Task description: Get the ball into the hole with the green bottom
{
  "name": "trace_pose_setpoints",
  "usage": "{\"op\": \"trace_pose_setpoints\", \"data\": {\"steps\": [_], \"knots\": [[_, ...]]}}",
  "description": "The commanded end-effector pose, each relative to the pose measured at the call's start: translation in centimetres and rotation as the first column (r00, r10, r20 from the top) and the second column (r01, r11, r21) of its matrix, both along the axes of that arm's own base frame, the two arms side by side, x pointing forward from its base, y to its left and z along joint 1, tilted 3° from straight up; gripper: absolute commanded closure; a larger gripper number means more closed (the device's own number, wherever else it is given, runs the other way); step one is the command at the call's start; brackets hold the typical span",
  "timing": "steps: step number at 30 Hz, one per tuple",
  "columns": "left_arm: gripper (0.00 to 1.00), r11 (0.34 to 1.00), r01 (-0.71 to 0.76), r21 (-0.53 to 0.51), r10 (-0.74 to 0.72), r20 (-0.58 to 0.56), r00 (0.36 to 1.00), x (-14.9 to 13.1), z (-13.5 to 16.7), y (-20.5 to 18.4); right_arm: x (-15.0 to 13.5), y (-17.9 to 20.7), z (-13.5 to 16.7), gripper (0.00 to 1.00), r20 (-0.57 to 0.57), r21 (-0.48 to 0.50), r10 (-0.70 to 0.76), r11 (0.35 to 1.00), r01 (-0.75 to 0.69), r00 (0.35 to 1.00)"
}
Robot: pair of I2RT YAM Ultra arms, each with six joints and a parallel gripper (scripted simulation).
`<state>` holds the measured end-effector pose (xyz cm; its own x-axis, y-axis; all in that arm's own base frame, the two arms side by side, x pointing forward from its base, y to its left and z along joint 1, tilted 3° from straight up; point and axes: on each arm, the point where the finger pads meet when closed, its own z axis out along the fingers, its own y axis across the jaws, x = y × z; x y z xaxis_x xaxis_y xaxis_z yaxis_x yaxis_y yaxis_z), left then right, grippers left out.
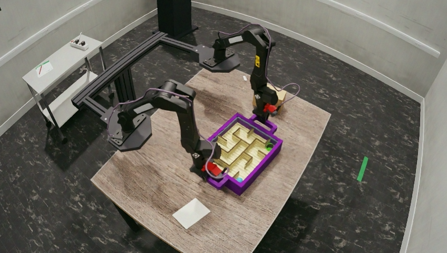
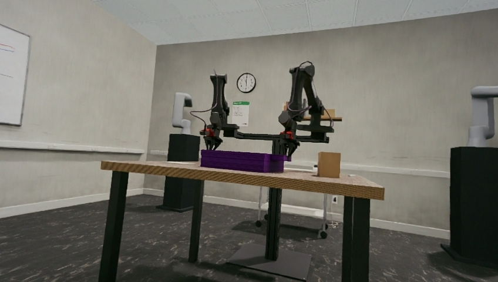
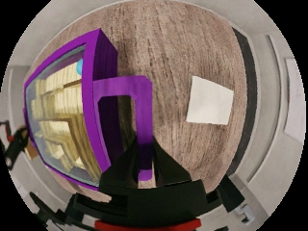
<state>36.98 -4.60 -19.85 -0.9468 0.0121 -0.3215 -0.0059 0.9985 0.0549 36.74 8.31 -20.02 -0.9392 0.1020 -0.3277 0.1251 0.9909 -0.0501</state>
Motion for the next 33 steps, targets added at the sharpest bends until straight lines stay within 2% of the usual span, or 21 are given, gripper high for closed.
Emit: {"op": "trace_pose_setpoints", "data": {"steps": [1, 2, 4, 7, 9, 11, 12, 15, 16, 18, 19, 20, 21, 23, 26, 32, 33], "knots": [[1.0, 1.0, 0.022, -0.008, -0.022, 0.012, 1.0, 0.3, 1.6, -0.7, -0.7, 0.3, 0.9, 1.0, -0.012, 0.01, 0.003, 1.0, -0.003, 1.0], [1.0, 1.0, 0.02, -0.007, -0.019, 0.008, 1.0, 0.2, 1.4, -0.6, 0.0, 0.4, 1.4, 1.0, 0.007, 0.002, 0.001, 1.0, -0.001, 1.0], [1.0, 1.0, 0.019, 0.003, -0.019, 0.004, 1.0, -0.1, 1.7, -0.4, -0.8, -0.2, 1.4, 1.0, -0.007, -0.01, -0.005, 1.0, 0.005, 1.0], [1.0, 1.0, 0.003, 0.004, -0.003, 0.031, 1.0, 1.1, 2.3, 0.0, 0.2, -0.1, 1.9, 1.0, 0.012, -0.006, -0.012, 1.0, 0.012, 1.0], [1.0, 1.0, 0.004, 0.008, -0.004, 0.01, 1.0, 0.1, 2.2, 0.2, -0.7, -0.4, 1.7, 1.0, -0.007, -0.014, -0.008, 1.0, 0.008, 1.0], [1.0, 1.0, 0.001, -0.001, 0.0, 0.072, 0.997, 2.6, 3.2, -0.1, 2.0, 0.4, 2.8, 1.0, 0.055, -0.002, 0.002, 1.0, -0.002, 0.998], [1.0, 1.0, -0.004, -0.003, 0.004, 0.073, 0.997, 2.8, 3.3, 0.0, 3.1, 0.4, 3.2, 1.0, 0.074, 0.008, -0.008, 1.0, 0.008, 0.997], [1.0, 1.0, 0.002, -0.004, -0.002, 0.093, 0.996, 3.1, 3.5, -0.3, 2.8, 0.4, 3.2, 1.0, 0.08, 0.003, -0.003, 1.0, 0.003, 0.997], [1.0, 1.0, -0.005, -0.006, 0.005, 0.112, 0.994, 3.8, 3.9, -0.1, 4.1, 0.5, 4.0, 1.0, 0.114, 0.012, -0.011, 1.0, 0.01, 0.993], [1.0, 1.0, -0.005, -0.004, 0.006, 0.11, 0.994, 3.7, 3.8, 0.0, 4.1, 0.4, 3.9, 1.0, 0.114, 0.009, -0.011, 1.0, 0.01, 0.993], [1.0, 1.0, -0.003, 0.001, 0.003, 0.069, 0.998, 3.0, 3.5, 0.1, 3.5, 0.3, 3.7, 1.0, 0.079, 0.003, -0.008, 1.0, 0.008, 0.997], [1.0, 1.0, -0.005, -0.004, 0.006, 0.114, 0.993, 3.8, 3.9, 0.0, 4.1, 0.4, 4.0, 1.0, 0.116, 0.008, -0.011, 1.0, 0.01, 0.993], [1.0, 1.0, -0.004, -0.004, 0.004, 0.098, 0.995, 3.7, 3.9, 0.0, 3.4, 0.2, 3.7, 1.0, 0.077, 0.001, -0.007, 1.0, 0.007, 0.997], [1.0, 1.0, -0.004, -0.001, 0.004, 0.083, 0.997, 3.4, 3.8, 0.1, 3.4, 0.1, 3.7, 1.0, 0.075, 0.0, -0.007, 1.0, 0.007, 0.997], [1.0, 1.0, -0.006, -0.005, 0.007, 0.132, 0.991, 4.6, 4.3, 0.0, 4.9, 0.4, 4.5, 1.0, 0.136, 0.008, -0.012, 1.0, 0.011, 0.991], [1.0, 1.0, -0.002, -0.002, 0.002, 0.131, 0.991, 4.3, 4.0, -0.2, 4.4, 0.4, 4.1, 1.0, 0.131, 0.0, -0.006, 1.0, 0.006, 0.991], [1.0, 1.0, -0.006, -0.005, 0.006, 0.134, 0.991, 4.7, 4.5, -0.1, 5.1, 0.4, 4.6, 1.0, 0.137, 0.007, -0.01, 1.0, 0.009, 0.991]]}}
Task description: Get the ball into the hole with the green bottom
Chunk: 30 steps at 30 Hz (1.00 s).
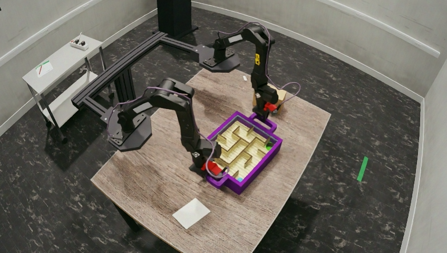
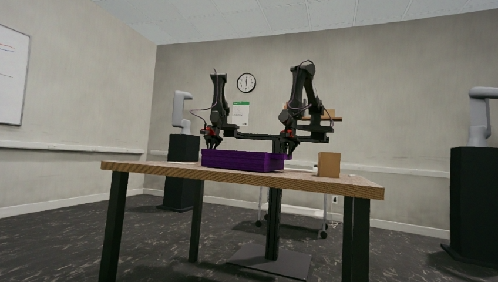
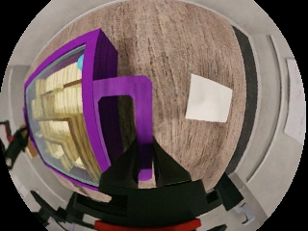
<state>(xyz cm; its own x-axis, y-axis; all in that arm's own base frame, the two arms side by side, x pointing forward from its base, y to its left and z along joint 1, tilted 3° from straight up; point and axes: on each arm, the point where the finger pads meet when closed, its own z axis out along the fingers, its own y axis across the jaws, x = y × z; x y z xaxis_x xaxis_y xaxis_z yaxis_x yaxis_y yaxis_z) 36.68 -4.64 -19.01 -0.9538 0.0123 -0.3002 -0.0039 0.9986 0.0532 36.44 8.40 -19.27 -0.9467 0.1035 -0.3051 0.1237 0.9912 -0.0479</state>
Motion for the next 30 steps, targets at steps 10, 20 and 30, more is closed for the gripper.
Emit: {"op": "trace_pose_setpoints", "data": {"steps": [10, 20, 30], "knots": [[1.0, 1.0, -0.006, -0.002, 0.007, 0.153, 0.988, 5.16, 3.49, 0.04, 5.41, 0.19, 3.72, 1.0, 0.153, -0.001, -0.01, 1.0, 0.01, 0.988], [1.0, 1.0, -0.007, -0.004, 0.008, 0.162, 0.987, 5.46, 3.5, 0.03, 5.87, 0.28, 3.86, 1.0, 0.167, 0.002, -0.012, 1.0, 0.012, 0.986], [1.0, 1.0, -0.008, -0.004, 0.008, 0.16, 0.987, 5.33, 3.29, 0.06, 5.82, 0.26, 3.73, 1.0, 0.166, 0.002, -0.012, 1.0, 0.012, 0.986]]}}
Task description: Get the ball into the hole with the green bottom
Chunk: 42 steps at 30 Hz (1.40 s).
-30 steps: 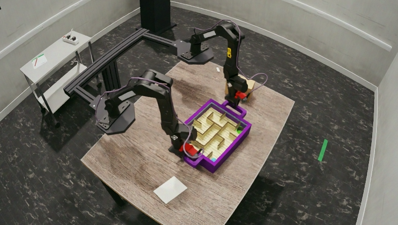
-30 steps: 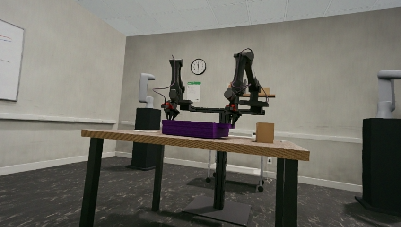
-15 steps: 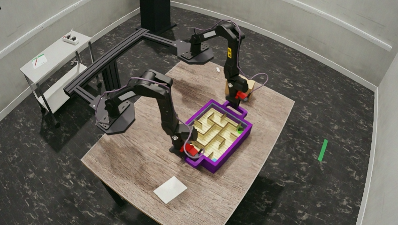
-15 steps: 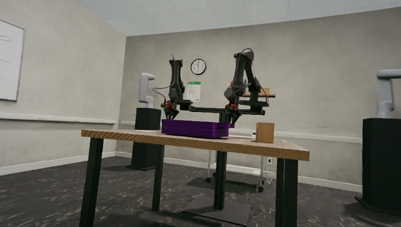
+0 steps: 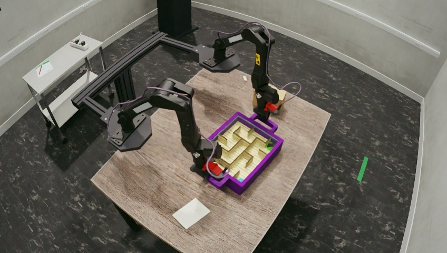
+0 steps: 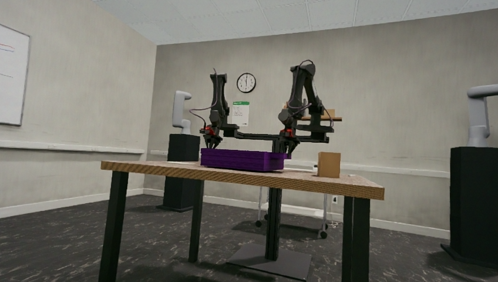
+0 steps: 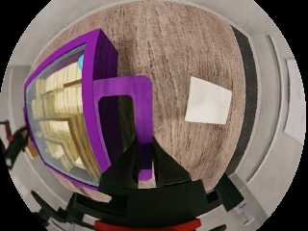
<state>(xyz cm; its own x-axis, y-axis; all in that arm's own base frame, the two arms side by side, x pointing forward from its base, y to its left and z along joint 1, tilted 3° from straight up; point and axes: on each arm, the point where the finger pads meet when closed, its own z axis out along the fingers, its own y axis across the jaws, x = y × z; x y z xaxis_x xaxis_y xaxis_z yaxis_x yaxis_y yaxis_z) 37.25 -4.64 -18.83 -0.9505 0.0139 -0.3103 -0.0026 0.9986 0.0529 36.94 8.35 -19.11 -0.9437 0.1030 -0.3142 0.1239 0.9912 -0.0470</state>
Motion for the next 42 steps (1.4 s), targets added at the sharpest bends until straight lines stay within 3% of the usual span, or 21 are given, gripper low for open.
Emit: {"op": "trace_pose_setpoints", "data": {"steps": [1, 5, 6, 7, 9, 11, 13, 16, 17, 20, 21, 23, 24, 25, 28, 31, 32, 34, 37, 38, 42], "knots": [[1.0, 1.0, -0.009, -0.004, 0.01, 0.15, 0.989, 4.8, 3.1, 0.1, 5.3, 0.3, 3.6, 1.0, 0.156, 0.002, -0.012, 1.0, 0.012, 0.988], [1.0, 1.0, -0.009, -0.004, 0.01, 0.151, 0.988, 4.7, 3.0, 0.1, 5.3, 0.3, 3.5, 1.0, 0.157, 0.003, -0.012, 1.0, 0.012, 0.987], [1.0, 1.0, -0.003, -0.006, 0.003, 0.13, 0.992, 4.2, 3.6, -0.1, 4.5, 0.4, 3.7, 1.0, 0.133, 0.011, -0.012, 1.0, 0.011, 0.991], [1.0, 1.0, 0.0, -0.01, 0.001, 0.124, 0.992, 2.3, 3.5, -0.4, 1.0, 0.0, 3.2, 1.0, 0.088, -0.029, -0.013, 0.999, 0.016, 0.996], [1.0, 0.997, 0.019, -0.071, -0.007, 0.162, 0.987, 2.8, 3.4, -0.4, 0.2, -0.7, 4.4, 1.0, 0.075, -0.109, -0.028, 0.993, 0.036, 0.997], [1.0, 0.999, 0.004, -0.037, 0.001, 0.136, 0.991, 3.4, 3.4, 0.0, 3.2, 0.9, 5.0, 1.0, 0.119, -0.04, -0.002, 0.999, 0.006, 0.993], [1.0, 0.998, 0.009, -0.056, -0.003, 0.093, 0.996, 3.4, 3.3, -0.2, 2.7, 0.2, 5.0, 1.0, 0.062, -0.064, -0.007, 0.998, 0.011, 0.998], [1.0, 1.0, -0.007, -0.002, 0.007, 0.049, 0.999, 2.8, 3.6, -0.3, 4.0, 0.9, 5.0, 1.0, 0.079, 0.011, 0.01, 1.0, -0.01, 0.997], [1.0, 1.0, 0.011, -0.017, -0.009, 0.101, 0.995, 4.0, 3.9, -0.7, 4.6, 0.4, 5.3, 1.0, 0.109, -0.016, -0.01, 1.0, 0.012, 0.994], [1.0, 1.0, -0.013, 0.019, 0.013, 0.034, 0.999, 2.8, 3.6, 0.0, 4.0, 0.9, 3.7, 1.0, 0.068, 0.031, 0.007, 0.999, -0.009, 0.998], [1.0, 1.0, -0.009, 0.017, 0.007, 0.132, 0.991, 4.3, 4.5, -0.4, 4.3, 0.6, 2.7, 1.0, 0.115, 0.025, 0.001, 1.0, -0.003, 0.993], [1.0, 0.999, -0.013, 0.038, 0.008, 0.127, 0.992, 3.0, 4.2, -0.2, 2.0, 0.1, 1.9, 1.0, 0.098, 0.033, 0.002, 0.999, -0.005, 0.995], [1.0, 0.999, -0.019, 0.044, 0.013, 0.134, 0.991, 2.8, 4.4, -0.2, 2.6, 0.3, 2.2, 1.0, 0.124, 0.046, 0.003, 0.999, -0.009, 0.992], [1.0, 1.0, 0.011, -0.01, -0.009, 0.163, 0.987, 3.4, 4.1, -0.5, 2.2, 0.0, 3.2, 1.0, 0.124, -0.019, -0.017, 1.0, 0.019, 0.992], [1.0, 0.999, -0.017, 0.042, 0.01, 0.175, 0.985, 2.9, 4.7, -0.3, 3.3, 0.2, 3.3, 1.0, 0.187, 0.033, 0.0, 0.999, -0.006, 0.982], [1.0, 0.999, 0.013, -0.03, -0.01, 0.109, 0.994, 3.7, 4.0, -0.4, 2.9, 0.5, 4.1, 1.0, 0.076, -0.034, -0.002, 0.999, 0.005, 0.997], [1.0, 0.999, 0.013, -0.029, -0.012, 0.04, 0.999, 2.0, 1.3, -0.1, 3.0, 0.4, 4.3, 1.0, 0.067, -0.042, -0.002, 0.999, 0.005, 0.998], [1.0, 1.0, -0.002, -0.017, 0.004, 0.11, 0.994, 4.1, 3.4, 0.1, 4.5, 0.3, 4.7, 1.0, 0.114, -0.018, -0.011, 1.0, 0.013, 0.993], [1.0, 1.0, 0.004, -0.031, -0.002, 0.054, 0.999, 3.4, 3.2, -0.1, 3.6, 0.0, 4.4, 1.0, 0.05, -0.037, -0.009, 0.999, 0.011, 0.999], [1.0, 0.998, 0.015, -0.054, -0.008, 0.124, 0.992, 4.2, 1.8, -0.2, 4.8, 0.9, 5.5, 1.0, 0.139, -0.047, -0.014, 0.999, 0.021, 0.99], [1.0, 1.0, -0.006, -0.002, 0.006, 0.169, 0.986, 3.4, 3.6, -0.3, 3.3, 0.0, 4.0, 1.0, 0.166, -0.016, -0.006, 1.0, 0.008, 0.986]]}}
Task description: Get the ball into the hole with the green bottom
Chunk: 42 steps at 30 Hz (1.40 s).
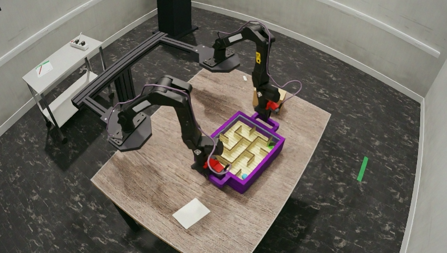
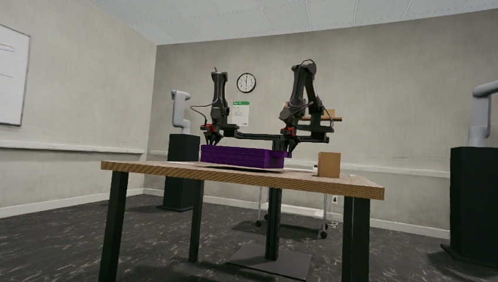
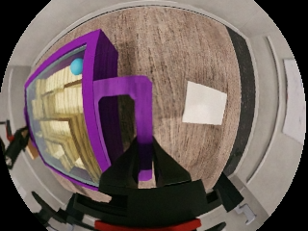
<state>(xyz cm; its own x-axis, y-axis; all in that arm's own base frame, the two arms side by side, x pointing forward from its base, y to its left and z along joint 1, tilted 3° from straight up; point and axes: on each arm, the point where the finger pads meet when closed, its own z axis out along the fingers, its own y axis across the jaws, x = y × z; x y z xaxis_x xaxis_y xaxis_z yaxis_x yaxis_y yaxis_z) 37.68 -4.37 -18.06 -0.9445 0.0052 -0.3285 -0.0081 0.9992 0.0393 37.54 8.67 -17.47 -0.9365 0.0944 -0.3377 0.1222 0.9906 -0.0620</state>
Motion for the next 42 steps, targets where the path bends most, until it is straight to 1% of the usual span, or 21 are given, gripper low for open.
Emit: {"op": "trace_pose_setpoints", "data": {"steps": [1, 3, 4, 5, 6, 7, 8, 11, 13, 20, 22, 23, 28, 31, 32, 33, 34, 35, 39, 41, 42], "knots": [[1.0, 0.999, 0.026, -0.037, -0.019, 0.168, 0.986, 3.3, 2.4, -0.9, 2.0, -0.1, 2.9, 1.0, 0.132, -0.039, -0.013, 0.999, 0.019, 0.991], [1.0, 1.0, -0.007, 0.024, 0.004, 0.104, 0.995, 2.3, 2.7, -0.4, 2.8, 0.4, 2.6, 1.0, 0.124, 0.03, 0.003, 1.0, -0.007, 0.992], [1.0, 1.0, -0.009, 0.027, 0.006, 0.136, 0.991, 3.2, 3.3, -0.6, 3.2, 0.4, 2.6, 1.0, 0.137, 0.045, 0.003, 0.999, -0.01, 0.991], [1.0, 0.999, -0.008, 0.042, 0.002, 0.123, 0.992, 1.8, 2.9, -0.3, 2.2, -0.1, 1.9, 1.0, 0.135, 0.036, 0.004, 0.999, -0.009, 0.991], [1.0, 1.0, 0.007, 0.023, -0.01, 0.146, 0.989, 3.1, 3.3, -0.9, 3.7, 0.0, 2.8, 1.0, 0.142, 0.018, -0.008, 1.0, 0.005, 0.99], [1.0, 0.999, 0.007, 0.043, -0.01, 0.07, 0.997, 2.0, 2.8, -0.6, 3.6, 0.5, 2.5, 1.0, 0.119, 0.052, 0.004, 0.999, -0.01, 0.993], [1.0, 0.998, 0.002, 0.064, -0.006, 0.06, 0.998, 2.0, 3.2, -0.4, 2.8, 0.4, 0.1, 1.0, 0.073, 0.06, 0.01, 0.998, -0.014, 0.997], [1.0, 0.999, 0.009, 0.039, -0.014, 0.115, 0.993, 3.2, 3.6, -1.0, 3.4, -0.1, 1.1, 1.0, 0.106, 0.036, -0.008, 0.999, 0.005, 0.994], [1.0, 0.997, 0.005, 0.078, -0.008, 0.047, 0.999, 2.3, 3.9, -0.6, 4.1, 0.5, 1.9, 1.0, 0.101, 0.086, 0.007, 0.996, -0.015, 0.995], [1.0, 1.0, 0.016, -0.022, -0.012, 0.144, 0.989, 5.0, 4.0, -0.8, 3.6, 0.3, 3.0, 1.0, 0.09, -0.01, -0.02, 1.0, 0.021, 0.996], [1.0, 1.0, 0.016, -0.027, -0.014, 0.093, 0.996, 2.0, 0.8, -0.3, 4.6, 0.6, 3.6, 1.0, 0.15, -0.019, -0.019, 1.0, 0.022, 0.989], [1.0, 0.999, 0.016, -0.037, -0.011, 0.11, 0.994, 2.3, 0.8, -0.3, 1.3, -0.4, 2.3, 1.0, 0.087, -0.053, -0.015, 0.998, 0.02, 0.996], [1.0, 1.0, 0.02, -0.016, -0.018, 0.118, 0.993, 2.3, 1.8, -0.6, 1.4, -0.1, 2.4, 1.0, 0.095, -0.038, 0.001, 0.999, 0.003, 0.995], [1.0, 1.0, -0.005, 0.029, 0.001, 0.172, 0.985, 2.8, 2.9, -0.5, 3.2, -0.1, 2.8, 1.0, 0.188, 0.014, 0.0, 1.0, -0.003, 0.982], [1.0, 0.999, -0.002, 0.045, -0.002, 0.085, 0.996, 2.0, 2.7, -0.4, 3.9, 0.7, 2.8, 1.0, 0.144, 0.05, 0.01, 0.999, -0.018, 0.99], [1.0, 0.999, -0.001, 0.053, -0.003, 0.079, 0.997, 2.2, 3.0, -0.5, 4.0, 0.6, 2.7, 1.0, 0.138, 0.058, 0.01, 0.998, -0.018, 0.99], [1.0, 0.999, 0.001, 0.054, -0.004, 0.069, 0.998, 2.2, 3.1, -0.4, 3.0, 0.1, 0.4, 1.0, 0.083, 0.042, 0.008, 0.999, -0.011, 0.996], [1.0, 1.0, 0.001, 0.031, -0.004, 0.077, 0.997, 2.8, 3.1, -0.2, 3.1, -0.3, 2.0, 1.0, 0.08, 0.017, -0.007, 1.0, 0.006, 0.997], [1.0, 1.0, 0.017, -0.019, -0.016, 0.078, 0.997, 3.8, 3.3, -0.5, 3.1, 0.2, 3.0, 1.0, 0.048, -0.016, -0.014, 1.0, 0.015, 0.999], [1.0, 0.999, 0.021, -0.039, -0.014, 0.185, 0.983, 5.6, 3.9, -0.6, 4.5, 0.5, 3.7, 1.0, 0.143, -0.022, -0.023, 0.999, 0.027, 0.989], [1.0, 0.999, 0.02, -0.04, -0.014, 0.127, 0.992, 4.0, 1.1, -0.4, 4.3, 0.5, 3.7, 1.0, 0.138, -0.031, -0.022, 0.999, 0.026, 0.99]]}}
